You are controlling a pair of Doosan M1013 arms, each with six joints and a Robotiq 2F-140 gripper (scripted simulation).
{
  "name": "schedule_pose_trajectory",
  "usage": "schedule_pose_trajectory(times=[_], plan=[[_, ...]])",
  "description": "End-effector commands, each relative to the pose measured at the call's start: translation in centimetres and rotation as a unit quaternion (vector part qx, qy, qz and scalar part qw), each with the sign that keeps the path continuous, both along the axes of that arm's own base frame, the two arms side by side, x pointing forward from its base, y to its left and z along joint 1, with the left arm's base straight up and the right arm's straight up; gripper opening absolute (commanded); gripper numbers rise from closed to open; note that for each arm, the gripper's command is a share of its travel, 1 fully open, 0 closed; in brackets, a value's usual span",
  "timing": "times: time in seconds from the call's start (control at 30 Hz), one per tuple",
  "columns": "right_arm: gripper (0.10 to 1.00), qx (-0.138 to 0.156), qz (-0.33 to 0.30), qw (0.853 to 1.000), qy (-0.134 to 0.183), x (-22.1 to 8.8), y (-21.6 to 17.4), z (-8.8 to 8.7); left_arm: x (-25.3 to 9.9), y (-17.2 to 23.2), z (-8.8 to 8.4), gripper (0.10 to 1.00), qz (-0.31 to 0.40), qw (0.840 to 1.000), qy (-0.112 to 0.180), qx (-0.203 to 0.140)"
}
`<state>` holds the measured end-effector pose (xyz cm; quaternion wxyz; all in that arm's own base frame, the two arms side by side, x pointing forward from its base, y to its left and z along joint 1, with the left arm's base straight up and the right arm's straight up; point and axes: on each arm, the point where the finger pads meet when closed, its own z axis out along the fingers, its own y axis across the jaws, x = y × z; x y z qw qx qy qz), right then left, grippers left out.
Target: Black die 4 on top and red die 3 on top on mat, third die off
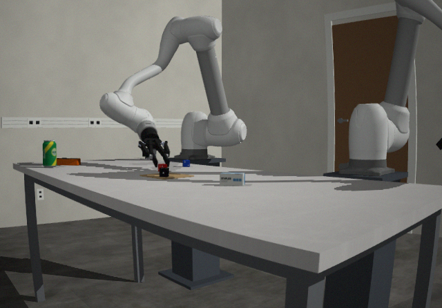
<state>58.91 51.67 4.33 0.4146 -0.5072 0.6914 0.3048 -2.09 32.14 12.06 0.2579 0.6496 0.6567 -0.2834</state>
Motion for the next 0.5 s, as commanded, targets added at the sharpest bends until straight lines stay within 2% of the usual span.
schedule_pose_trajectory(times=[0.0,0.47], plan=[[0.351,0.0,0.0,1.0,-0.001,-0.21,-0.77,0.55,-0.01,0.03,0.04,1.0,0.0,1.0,0.0,0.001],[0.351,0.0,0.0,1.0,-0.001,-0.48,-1.65,1.24,-0.01,0.03,0.04,1.0,0.0,1.0,0.0,0.001]])
